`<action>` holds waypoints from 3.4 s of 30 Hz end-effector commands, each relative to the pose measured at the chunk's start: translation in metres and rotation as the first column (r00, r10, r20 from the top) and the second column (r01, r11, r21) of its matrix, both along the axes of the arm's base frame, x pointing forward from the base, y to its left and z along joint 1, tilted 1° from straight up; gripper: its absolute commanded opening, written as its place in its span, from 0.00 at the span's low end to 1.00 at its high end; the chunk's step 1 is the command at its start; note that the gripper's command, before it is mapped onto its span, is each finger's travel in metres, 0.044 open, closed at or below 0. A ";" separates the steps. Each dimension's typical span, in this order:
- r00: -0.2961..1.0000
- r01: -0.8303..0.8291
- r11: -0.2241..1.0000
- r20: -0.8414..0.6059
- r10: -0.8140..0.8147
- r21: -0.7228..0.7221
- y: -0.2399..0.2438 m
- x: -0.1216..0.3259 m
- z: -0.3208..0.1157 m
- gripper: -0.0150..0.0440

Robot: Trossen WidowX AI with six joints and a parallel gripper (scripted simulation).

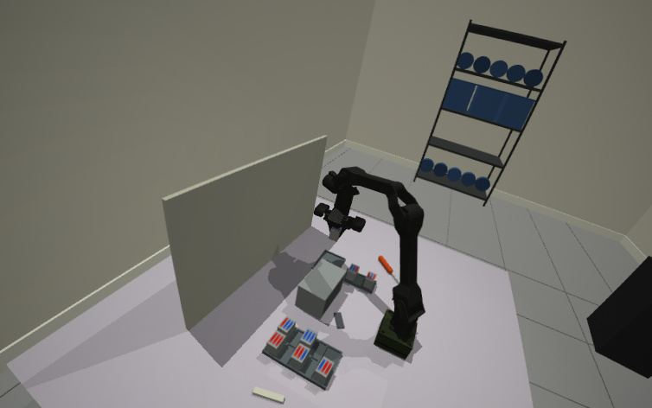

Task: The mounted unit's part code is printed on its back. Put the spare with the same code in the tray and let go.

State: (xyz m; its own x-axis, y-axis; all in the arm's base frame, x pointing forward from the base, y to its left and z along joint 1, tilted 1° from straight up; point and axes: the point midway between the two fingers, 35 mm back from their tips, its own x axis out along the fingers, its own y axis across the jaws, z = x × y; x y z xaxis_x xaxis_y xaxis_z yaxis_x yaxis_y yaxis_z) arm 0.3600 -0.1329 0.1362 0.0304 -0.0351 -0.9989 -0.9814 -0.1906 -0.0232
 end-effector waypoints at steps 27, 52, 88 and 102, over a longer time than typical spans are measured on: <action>1.000 -0.004 1.000 -0.005 0.004 0.000 -0.002 0.003 -0.029 0.25; 1.000 -0.004 1.000 -0.005 0.004 0.000 -0.003 0.004 -0.050 0.25; 1.000 -0.004 1.000 -0.005 0.004 0.000 -0.004 0.004 -0.081 0.25; 1.000 -0.004 1.000 -0.006 0.004 0.000 -0.004 0.003 -0.093 0.25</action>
